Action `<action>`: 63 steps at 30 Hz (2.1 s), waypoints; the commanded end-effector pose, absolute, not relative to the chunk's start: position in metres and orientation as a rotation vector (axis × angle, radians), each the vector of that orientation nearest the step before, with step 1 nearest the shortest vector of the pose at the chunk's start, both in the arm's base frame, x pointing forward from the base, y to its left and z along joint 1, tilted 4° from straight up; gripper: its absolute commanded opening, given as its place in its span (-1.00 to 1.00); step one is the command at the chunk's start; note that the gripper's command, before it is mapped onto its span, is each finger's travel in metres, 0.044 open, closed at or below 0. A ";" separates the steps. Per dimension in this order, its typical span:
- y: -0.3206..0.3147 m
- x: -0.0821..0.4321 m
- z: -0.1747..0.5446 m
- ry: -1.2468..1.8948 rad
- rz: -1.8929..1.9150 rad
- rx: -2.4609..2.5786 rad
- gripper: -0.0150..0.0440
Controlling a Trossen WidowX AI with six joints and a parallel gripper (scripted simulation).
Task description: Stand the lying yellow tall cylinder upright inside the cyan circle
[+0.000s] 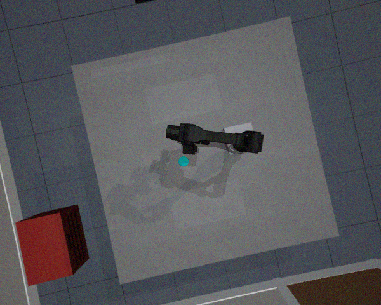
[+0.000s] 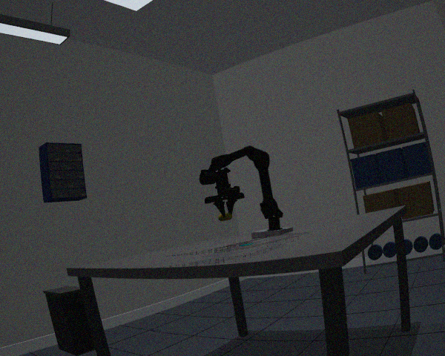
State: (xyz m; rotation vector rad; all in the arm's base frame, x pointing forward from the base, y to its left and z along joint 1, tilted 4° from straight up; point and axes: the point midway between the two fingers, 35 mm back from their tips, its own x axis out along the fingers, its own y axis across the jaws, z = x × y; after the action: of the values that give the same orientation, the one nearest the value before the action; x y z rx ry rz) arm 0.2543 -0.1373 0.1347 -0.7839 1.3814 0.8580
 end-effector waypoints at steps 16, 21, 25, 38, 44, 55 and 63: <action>-0.098 0.296 0.144 1.425 0.723 -0.643 -0.14; -0.087 0.306 0.146 1.438 0.687 -0.603 -0.14; -0.077 0.313 0.148 1.448 0.659 -0.571 -0.14; -0.042 0.335 0.152 1.478 0.567 -0.467 -0.14; -0.031 0.340 0.153 1.486 0.539 -0.436 -0.14; -0.032 0.349 0.146 1.433 0.519 -0.392 -0.14; -0.033 0.357 0.140 1.382 0.502 -0.353 -0.14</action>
State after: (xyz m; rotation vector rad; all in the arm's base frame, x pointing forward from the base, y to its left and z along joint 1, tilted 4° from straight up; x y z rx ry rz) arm 0.3547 -0.0332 0.1419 -0.3732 1.3985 0.5087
